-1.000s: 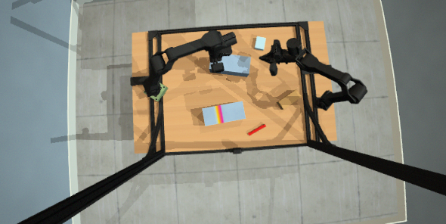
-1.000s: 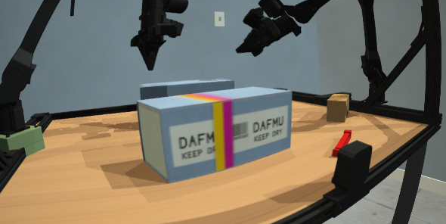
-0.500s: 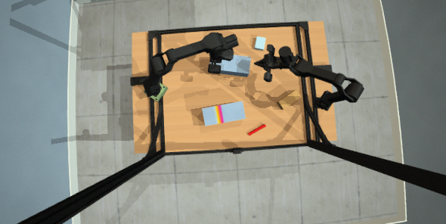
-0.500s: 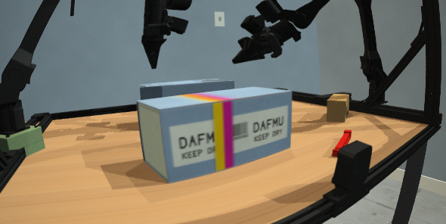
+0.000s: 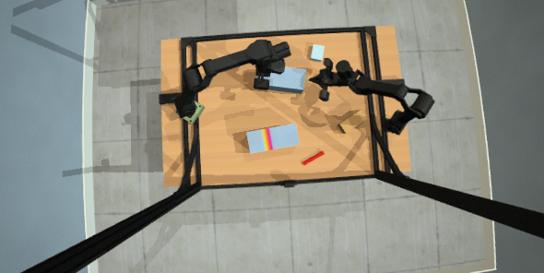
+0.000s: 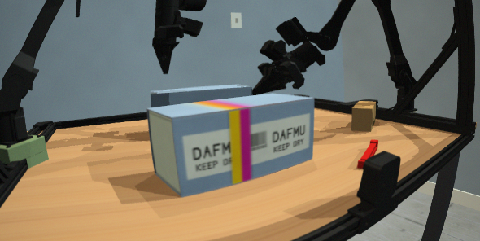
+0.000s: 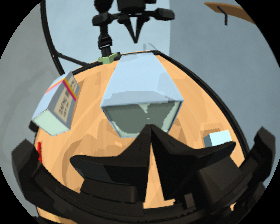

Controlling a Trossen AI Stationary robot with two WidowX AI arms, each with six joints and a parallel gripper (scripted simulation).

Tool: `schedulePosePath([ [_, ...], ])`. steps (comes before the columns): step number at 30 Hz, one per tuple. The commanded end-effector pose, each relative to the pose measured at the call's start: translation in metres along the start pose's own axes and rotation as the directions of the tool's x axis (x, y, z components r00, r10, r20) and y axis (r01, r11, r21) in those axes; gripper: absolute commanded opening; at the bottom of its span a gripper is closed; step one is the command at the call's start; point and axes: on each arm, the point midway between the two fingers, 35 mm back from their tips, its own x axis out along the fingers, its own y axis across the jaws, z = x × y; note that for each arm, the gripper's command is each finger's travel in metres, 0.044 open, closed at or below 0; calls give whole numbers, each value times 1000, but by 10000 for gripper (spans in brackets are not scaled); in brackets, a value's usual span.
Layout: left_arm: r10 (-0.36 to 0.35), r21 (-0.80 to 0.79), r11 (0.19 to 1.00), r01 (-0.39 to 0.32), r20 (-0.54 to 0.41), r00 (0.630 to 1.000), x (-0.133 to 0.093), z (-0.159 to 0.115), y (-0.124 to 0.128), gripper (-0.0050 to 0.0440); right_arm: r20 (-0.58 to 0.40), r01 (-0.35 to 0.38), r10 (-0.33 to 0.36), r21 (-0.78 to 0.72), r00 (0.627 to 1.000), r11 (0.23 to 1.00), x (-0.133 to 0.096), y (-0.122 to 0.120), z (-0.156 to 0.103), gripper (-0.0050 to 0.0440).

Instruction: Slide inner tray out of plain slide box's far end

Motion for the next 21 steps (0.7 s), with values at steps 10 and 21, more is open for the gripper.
schedulePosePath([
  [10,0,0,1000,0,0,1000,0,0,0,0,25,-11,12,-32,1000,999,25,5,-35,0],
  [21,1,2,1000,-1,1,1000,2,0,0,0,25,-11,12,-32,1000,999,25,5,-35,0],
])
